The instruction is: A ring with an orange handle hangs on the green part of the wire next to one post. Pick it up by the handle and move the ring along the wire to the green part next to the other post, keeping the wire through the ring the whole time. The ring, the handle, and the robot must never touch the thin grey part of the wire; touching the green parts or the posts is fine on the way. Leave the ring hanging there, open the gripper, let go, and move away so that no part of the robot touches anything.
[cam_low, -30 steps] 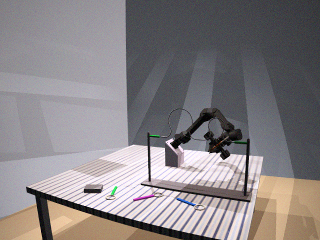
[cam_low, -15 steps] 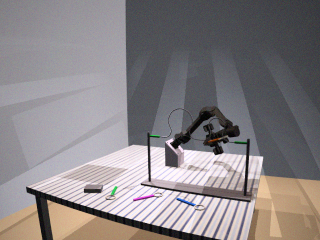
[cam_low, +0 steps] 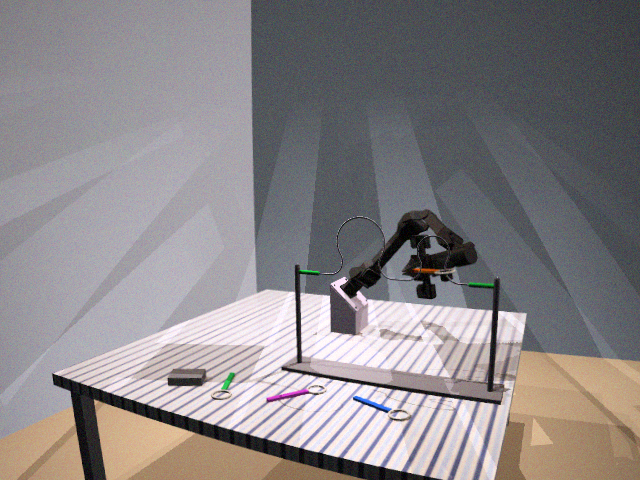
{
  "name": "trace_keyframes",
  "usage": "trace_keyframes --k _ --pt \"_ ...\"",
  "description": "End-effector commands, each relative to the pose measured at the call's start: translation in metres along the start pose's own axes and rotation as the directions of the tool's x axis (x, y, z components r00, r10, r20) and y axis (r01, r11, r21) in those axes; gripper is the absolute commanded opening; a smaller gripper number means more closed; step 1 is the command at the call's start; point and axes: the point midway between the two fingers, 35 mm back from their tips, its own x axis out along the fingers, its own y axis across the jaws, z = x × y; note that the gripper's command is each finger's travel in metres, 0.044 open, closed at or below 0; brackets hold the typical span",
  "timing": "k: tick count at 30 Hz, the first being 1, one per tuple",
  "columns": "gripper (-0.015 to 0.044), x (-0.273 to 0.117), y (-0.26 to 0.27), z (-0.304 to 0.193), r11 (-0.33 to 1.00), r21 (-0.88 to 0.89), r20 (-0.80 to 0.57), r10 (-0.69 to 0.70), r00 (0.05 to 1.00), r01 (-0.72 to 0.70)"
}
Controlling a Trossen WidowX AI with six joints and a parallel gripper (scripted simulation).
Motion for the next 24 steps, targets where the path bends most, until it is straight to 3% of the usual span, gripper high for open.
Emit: trace_keyframes --k 1,24 --pt "-0.015 -0.001 -0.014 0.0 0.998 -0.055 0.003 -0.041 0.999 0.041" --pt "-0.015 -0.006 -0.055 0.008 0.947 -0.279 0.022 -0.16 0.987 0.16"
